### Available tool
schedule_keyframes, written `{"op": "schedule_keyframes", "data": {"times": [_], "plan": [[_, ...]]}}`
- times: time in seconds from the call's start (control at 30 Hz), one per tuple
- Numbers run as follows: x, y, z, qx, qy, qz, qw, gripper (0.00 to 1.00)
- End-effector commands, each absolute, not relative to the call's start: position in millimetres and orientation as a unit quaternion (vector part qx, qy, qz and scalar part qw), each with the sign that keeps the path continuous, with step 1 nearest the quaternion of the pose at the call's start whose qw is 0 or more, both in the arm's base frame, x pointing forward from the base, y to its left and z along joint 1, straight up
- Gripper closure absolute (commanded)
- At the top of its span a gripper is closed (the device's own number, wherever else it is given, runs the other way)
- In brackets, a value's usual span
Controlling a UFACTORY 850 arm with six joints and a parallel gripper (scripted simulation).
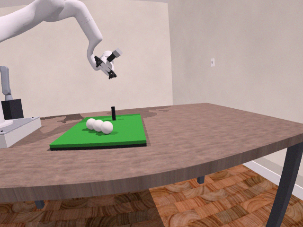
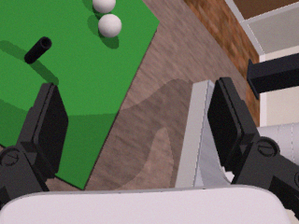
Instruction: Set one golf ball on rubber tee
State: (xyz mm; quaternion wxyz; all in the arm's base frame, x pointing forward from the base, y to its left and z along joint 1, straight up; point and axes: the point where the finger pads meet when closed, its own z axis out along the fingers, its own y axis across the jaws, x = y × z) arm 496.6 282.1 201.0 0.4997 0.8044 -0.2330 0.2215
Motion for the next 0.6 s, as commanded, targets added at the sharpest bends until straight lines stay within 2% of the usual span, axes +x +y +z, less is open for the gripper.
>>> {"op": "schedule_keyframes", "data": {"times": [0.0,0.4,0.47,0.5,0.57], "plan": [[504.2,231.9,181.0,0.857,-0.25,0.19,0.41,0.0],[509.1,115.0,121.6,0.928,-0.318,0.076,0.18,0.0],[509.1,115.0,121.6,0.928,-0.318,0.076,0.18,0.0],[511.9,87.6,111.7,0.936,-0.325,0.052,0.123,0.0],[512.7,73.4,106.0,0.939,-0.329,0.038,0.094,0.0]]}}
